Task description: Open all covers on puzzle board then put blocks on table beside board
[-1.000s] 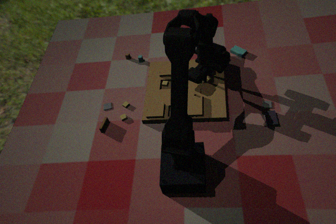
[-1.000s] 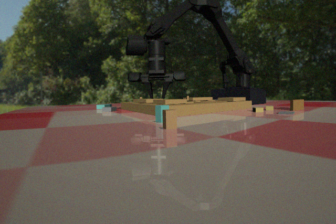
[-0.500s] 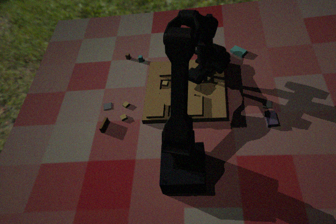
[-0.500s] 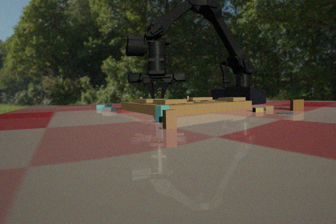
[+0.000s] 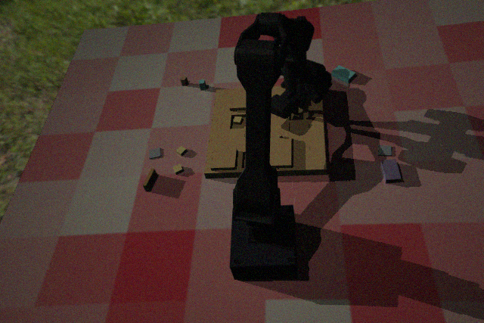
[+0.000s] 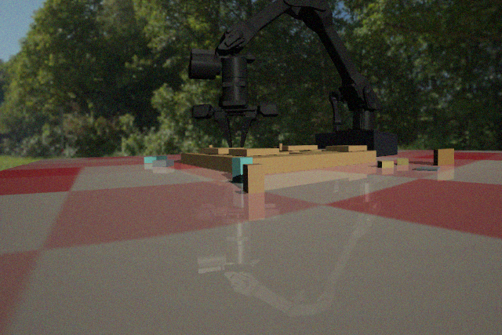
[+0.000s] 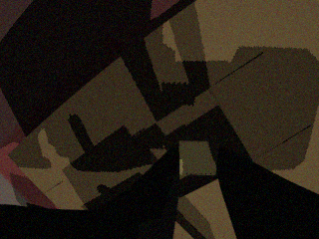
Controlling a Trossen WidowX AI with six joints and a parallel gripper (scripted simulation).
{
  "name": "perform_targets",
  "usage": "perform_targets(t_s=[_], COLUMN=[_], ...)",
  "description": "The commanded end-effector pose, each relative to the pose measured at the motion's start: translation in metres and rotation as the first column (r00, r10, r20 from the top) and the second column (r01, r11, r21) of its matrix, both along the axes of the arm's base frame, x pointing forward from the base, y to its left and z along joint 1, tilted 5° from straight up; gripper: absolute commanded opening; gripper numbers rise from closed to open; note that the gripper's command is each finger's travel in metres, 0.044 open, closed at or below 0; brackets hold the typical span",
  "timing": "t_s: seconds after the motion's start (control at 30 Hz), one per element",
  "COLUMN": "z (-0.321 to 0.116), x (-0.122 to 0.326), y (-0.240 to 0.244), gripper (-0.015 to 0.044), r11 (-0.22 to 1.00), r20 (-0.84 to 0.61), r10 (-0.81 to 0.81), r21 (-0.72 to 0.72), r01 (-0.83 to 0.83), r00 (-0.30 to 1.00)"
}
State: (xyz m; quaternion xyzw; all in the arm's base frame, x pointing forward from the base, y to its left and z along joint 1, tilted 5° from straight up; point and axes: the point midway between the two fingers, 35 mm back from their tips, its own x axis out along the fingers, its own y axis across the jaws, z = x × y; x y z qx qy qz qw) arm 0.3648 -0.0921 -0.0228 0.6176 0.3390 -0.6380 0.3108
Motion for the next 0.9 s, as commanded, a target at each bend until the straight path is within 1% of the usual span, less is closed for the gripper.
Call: perform_targets(t_s=[0.0,0.87], z=[0.008,0.045], x=[0.002,0.003], y=[-0.001,-0.001], gripper=[0.008,0.008], r11=[1.0,1.0], r20=[0.007,0.006], r10=[0.002,0.004], r21=[-0.002,-0.002], r01=[-0.002,-0.004], r00=[1.0,1.0])
